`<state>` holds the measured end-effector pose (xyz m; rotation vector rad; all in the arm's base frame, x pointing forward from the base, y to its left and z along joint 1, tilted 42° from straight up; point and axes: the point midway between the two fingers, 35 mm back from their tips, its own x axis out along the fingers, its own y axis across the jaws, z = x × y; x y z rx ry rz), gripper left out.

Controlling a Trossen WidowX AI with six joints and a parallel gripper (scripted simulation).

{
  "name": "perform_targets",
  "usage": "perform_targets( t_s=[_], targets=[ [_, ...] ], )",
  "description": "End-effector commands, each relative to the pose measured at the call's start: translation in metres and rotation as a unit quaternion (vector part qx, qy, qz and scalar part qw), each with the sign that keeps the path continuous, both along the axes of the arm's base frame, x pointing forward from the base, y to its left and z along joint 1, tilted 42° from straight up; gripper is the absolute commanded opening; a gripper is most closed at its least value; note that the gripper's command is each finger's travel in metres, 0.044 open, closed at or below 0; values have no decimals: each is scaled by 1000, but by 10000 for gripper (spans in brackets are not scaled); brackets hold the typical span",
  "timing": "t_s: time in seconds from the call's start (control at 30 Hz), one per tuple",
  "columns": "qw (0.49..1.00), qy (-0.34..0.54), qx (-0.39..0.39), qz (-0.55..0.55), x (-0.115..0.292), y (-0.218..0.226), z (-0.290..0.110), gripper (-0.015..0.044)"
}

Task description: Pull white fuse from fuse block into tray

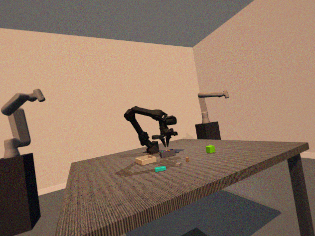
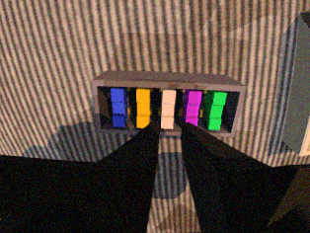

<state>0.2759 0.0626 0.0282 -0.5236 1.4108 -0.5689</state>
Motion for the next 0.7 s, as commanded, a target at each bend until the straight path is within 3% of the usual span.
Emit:
perform_targets(
  t_s=[0.0, 0.67],
  targets=[
    [1000, 1, -2, 2, 0, -3, -3, 65],
    [1000, 1, -3, 2, 2, -15, -17, 65]
  ],
)
